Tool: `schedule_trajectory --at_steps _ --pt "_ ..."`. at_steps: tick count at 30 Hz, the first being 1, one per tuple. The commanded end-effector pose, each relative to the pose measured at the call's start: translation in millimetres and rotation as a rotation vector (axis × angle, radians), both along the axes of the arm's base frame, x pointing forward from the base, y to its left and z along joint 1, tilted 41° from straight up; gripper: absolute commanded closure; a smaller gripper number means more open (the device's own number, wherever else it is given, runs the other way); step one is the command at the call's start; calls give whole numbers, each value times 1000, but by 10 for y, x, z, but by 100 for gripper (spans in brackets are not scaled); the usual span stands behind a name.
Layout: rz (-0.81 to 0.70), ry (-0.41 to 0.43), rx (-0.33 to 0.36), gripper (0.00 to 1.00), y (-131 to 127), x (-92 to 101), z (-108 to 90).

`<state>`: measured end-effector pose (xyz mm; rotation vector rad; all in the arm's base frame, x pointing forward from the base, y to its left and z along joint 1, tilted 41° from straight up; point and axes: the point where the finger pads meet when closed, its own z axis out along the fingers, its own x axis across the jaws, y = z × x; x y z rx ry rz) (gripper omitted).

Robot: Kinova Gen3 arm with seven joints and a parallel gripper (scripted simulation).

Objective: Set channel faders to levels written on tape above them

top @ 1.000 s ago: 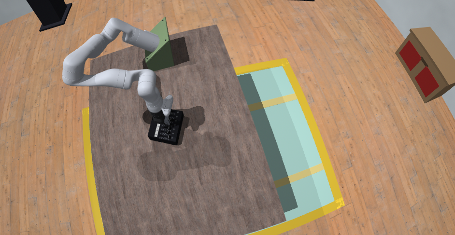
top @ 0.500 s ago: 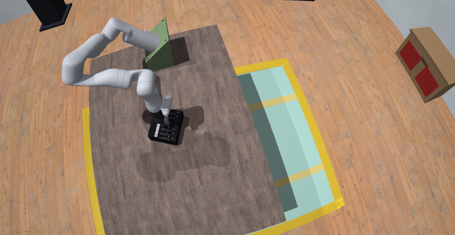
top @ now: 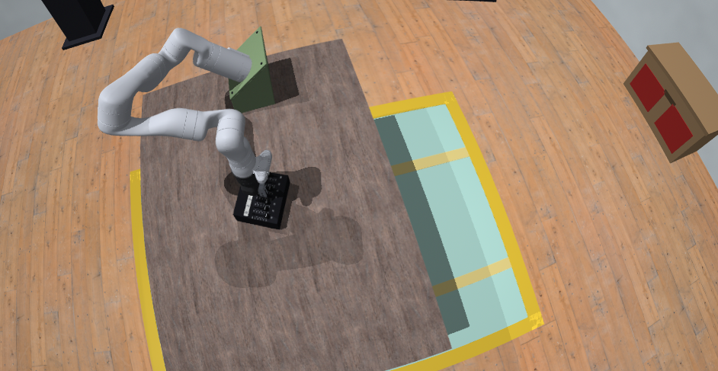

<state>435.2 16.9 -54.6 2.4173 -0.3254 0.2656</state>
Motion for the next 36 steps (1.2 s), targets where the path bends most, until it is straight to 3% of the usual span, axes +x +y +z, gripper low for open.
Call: schedule_trajectory --at_steps 1,36 --pt "1 -2 0 100 4 5 7" --pt "1 -2 0 100 102 14 33"
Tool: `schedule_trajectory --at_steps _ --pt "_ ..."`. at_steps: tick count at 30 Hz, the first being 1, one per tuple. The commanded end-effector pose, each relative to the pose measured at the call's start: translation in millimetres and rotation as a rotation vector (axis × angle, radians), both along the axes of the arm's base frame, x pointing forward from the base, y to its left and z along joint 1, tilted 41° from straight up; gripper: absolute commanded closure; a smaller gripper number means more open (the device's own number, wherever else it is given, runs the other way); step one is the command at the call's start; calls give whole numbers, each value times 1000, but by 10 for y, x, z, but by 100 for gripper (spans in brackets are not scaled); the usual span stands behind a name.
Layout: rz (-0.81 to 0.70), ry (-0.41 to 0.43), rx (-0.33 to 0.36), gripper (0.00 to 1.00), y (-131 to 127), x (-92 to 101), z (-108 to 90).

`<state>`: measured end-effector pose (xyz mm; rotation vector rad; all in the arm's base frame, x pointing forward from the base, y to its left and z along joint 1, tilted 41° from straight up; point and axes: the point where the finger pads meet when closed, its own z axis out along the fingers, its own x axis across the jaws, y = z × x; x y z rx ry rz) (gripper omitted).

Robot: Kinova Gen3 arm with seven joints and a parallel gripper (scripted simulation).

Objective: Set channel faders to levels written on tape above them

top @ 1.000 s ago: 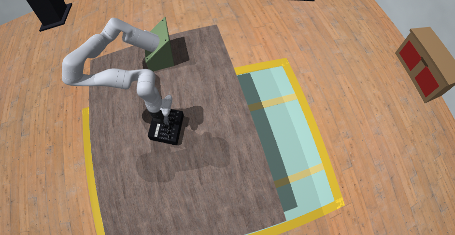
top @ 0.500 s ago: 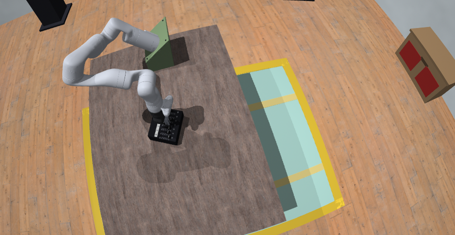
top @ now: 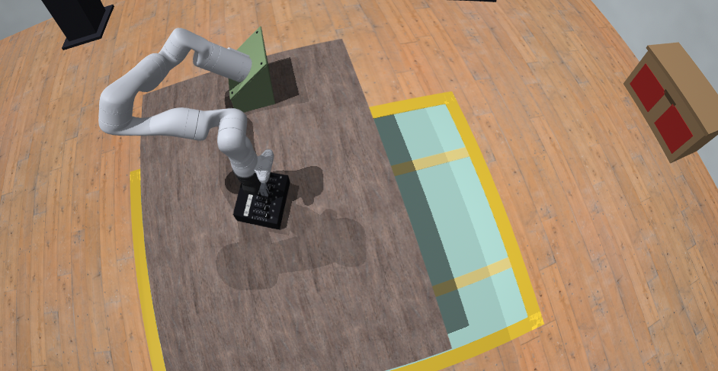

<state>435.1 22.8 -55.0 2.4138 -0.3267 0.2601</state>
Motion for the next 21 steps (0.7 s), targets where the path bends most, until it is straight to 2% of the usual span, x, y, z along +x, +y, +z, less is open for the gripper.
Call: schedule_trajectory --at_steps 1,8,21 --pt "4 -5 3 100 60 13 56" --pt "4 -5 3 100 194 -9 211" --pt "4 -5 3 100 250 -18 275"
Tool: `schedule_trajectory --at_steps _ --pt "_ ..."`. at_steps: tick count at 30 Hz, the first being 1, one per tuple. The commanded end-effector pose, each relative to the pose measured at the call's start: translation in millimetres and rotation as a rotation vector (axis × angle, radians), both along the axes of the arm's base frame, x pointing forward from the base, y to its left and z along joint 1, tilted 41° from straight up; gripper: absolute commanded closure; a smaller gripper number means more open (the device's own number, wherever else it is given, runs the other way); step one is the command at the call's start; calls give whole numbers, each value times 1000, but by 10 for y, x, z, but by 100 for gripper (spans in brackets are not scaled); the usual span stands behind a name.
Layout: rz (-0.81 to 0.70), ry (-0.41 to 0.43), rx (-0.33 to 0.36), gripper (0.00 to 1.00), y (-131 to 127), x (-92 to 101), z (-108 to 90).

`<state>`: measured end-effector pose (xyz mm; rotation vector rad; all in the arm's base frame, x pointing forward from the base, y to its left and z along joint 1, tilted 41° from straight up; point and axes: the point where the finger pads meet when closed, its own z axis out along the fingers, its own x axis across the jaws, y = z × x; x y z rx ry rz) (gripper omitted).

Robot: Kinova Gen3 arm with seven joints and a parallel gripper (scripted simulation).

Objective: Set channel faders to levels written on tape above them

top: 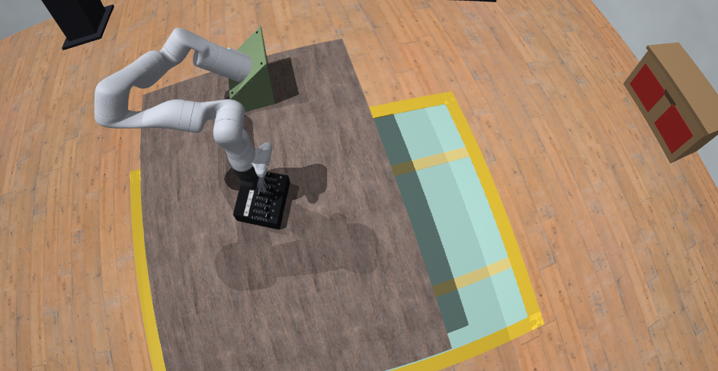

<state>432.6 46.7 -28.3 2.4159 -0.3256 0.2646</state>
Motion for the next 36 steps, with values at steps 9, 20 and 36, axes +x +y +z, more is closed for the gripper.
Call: schedule_trajectory --at_steps 9,20,36 --pt "1 -2 1 100 14 5 6" --pt "1 -2 0 100 237 -120 -260" --pt "1 -2 0 100 237 -120 -260"
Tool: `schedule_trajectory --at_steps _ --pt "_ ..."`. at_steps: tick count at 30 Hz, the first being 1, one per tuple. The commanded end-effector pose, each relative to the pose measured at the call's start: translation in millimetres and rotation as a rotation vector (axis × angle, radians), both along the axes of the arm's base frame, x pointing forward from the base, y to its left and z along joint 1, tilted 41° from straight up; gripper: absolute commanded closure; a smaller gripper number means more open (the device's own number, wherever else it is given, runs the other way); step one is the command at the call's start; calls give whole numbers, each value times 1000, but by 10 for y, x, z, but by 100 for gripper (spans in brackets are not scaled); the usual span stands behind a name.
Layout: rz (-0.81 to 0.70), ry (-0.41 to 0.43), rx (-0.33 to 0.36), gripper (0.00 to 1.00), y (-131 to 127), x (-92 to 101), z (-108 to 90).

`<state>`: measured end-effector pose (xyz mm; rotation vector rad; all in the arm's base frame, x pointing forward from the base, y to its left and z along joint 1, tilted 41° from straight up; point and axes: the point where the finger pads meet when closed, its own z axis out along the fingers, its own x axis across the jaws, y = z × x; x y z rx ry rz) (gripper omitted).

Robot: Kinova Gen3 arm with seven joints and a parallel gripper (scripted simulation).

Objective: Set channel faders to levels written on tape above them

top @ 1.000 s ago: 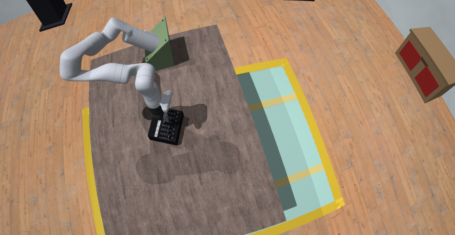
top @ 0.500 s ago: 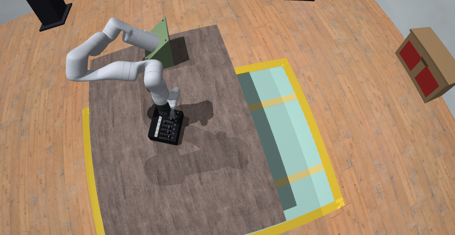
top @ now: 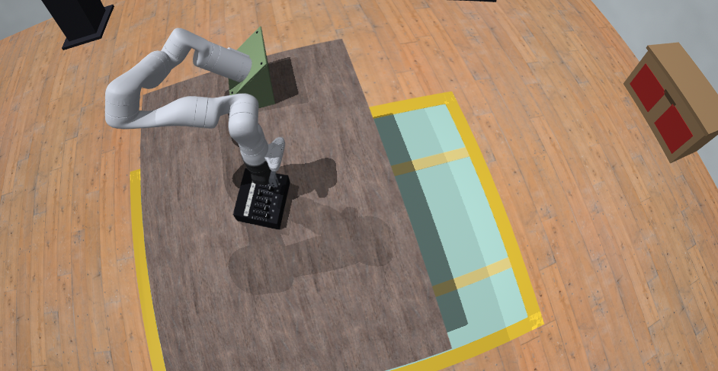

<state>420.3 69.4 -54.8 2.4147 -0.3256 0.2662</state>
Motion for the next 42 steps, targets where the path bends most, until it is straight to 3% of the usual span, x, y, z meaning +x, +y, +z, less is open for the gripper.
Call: schedule_trajectory --at_steps 1,42 --pt "1 -1 1 100 10 3 5" --pt "1 -1 3 100 -31 14 -49"
